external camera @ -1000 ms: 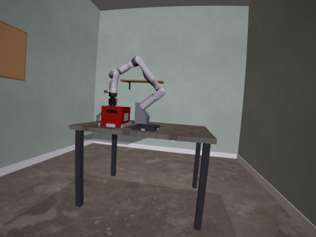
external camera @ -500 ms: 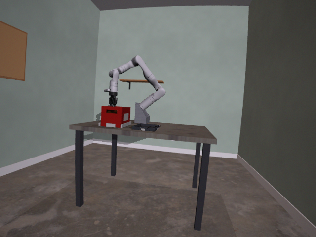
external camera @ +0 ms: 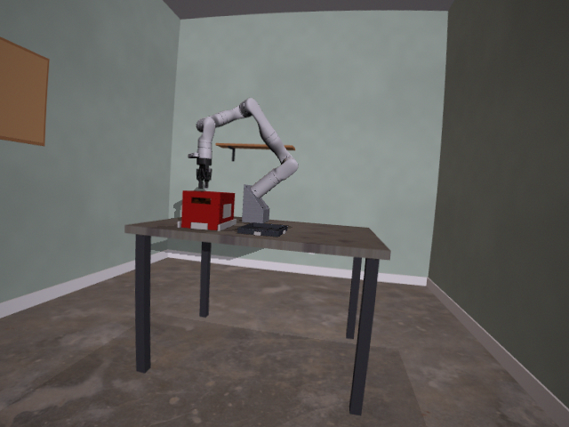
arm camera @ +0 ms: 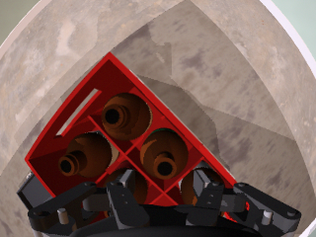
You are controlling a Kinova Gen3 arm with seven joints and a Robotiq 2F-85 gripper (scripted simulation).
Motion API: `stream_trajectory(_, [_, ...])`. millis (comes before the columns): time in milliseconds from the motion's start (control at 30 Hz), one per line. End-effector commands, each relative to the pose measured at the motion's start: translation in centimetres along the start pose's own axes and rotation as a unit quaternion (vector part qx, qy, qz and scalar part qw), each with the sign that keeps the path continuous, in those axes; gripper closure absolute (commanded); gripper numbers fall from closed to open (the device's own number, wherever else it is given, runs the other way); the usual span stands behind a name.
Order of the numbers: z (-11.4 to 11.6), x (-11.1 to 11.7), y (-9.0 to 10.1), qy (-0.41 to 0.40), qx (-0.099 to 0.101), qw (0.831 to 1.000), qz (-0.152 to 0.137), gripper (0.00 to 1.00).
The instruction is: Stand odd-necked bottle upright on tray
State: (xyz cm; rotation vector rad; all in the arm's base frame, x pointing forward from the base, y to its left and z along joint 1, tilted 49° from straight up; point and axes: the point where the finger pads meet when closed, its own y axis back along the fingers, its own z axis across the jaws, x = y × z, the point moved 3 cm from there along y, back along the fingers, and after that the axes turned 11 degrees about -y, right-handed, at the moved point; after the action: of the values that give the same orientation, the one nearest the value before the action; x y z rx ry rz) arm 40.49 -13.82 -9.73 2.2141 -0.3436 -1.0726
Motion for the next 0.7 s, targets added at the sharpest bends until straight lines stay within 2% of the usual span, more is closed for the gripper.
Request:
stream_trajectory(0, [0.0, 0.3, 1.5, -0.001, 0.001, 1.000, 0.008, 0.36])
stream_trajectory(367, [0.0, 0.3, 3.7, -0.001, 0.001, 1.000, 0.008, 0.36])
stream_trajectory(667, [0.0, 0.3, 4.1, -0.001, 0.001, 1.000, 0.008, 0.36])
